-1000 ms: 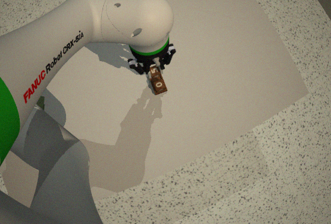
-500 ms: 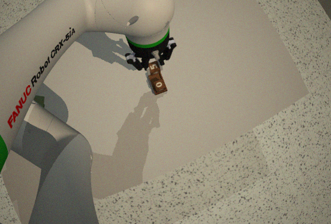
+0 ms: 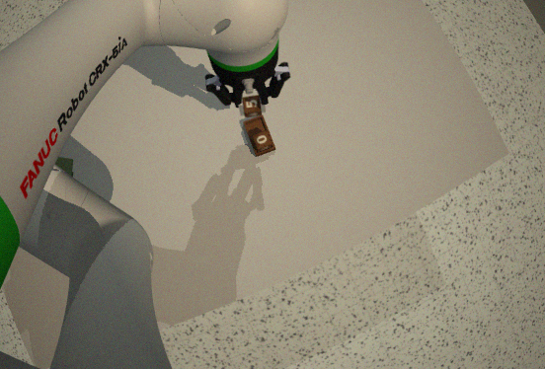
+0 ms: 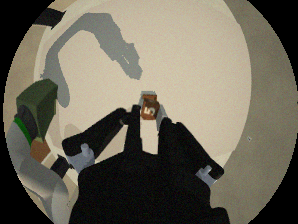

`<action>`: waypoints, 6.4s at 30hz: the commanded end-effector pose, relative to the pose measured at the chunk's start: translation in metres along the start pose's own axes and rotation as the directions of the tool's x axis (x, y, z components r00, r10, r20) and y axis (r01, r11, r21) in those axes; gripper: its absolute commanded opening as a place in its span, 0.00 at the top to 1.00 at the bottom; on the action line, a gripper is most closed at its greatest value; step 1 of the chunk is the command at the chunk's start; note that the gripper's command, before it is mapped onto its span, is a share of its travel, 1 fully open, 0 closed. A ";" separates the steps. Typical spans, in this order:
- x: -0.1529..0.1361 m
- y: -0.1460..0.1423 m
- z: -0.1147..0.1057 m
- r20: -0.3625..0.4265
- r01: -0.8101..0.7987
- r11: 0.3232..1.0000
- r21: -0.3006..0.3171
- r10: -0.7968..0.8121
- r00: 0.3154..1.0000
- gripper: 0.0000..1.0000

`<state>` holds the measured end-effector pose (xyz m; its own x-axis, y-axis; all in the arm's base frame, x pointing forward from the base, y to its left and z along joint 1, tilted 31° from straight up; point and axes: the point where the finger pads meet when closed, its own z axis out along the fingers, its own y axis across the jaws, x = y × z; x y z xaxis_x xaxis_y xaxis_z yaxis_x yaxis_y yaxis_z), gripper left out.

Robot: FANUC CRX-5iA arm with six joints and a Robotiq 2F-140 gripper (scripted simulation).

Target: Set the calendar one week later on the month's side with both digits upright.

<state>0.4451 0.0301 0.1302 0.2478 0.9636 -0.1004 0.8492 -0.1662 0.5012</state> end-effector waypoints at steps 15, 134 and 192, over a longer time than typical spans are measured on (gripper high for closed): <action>0.037 -0.006 0.004 0.002 -0.602 0.799 -0.011 0.602 0.799 0.83; 0.078 -0.017 0.105 -0.008 -0.979 0.206 -0.010 0.979 0.206 0.83; 0.078 -0.017 0.109 -0.008 -0.979 0.206 -0.010 0.979 0.206 0.83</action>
<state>0.5007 0.0853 0.0201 0.8784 0.0376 0.4765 -0.0724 -0.9749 0.2104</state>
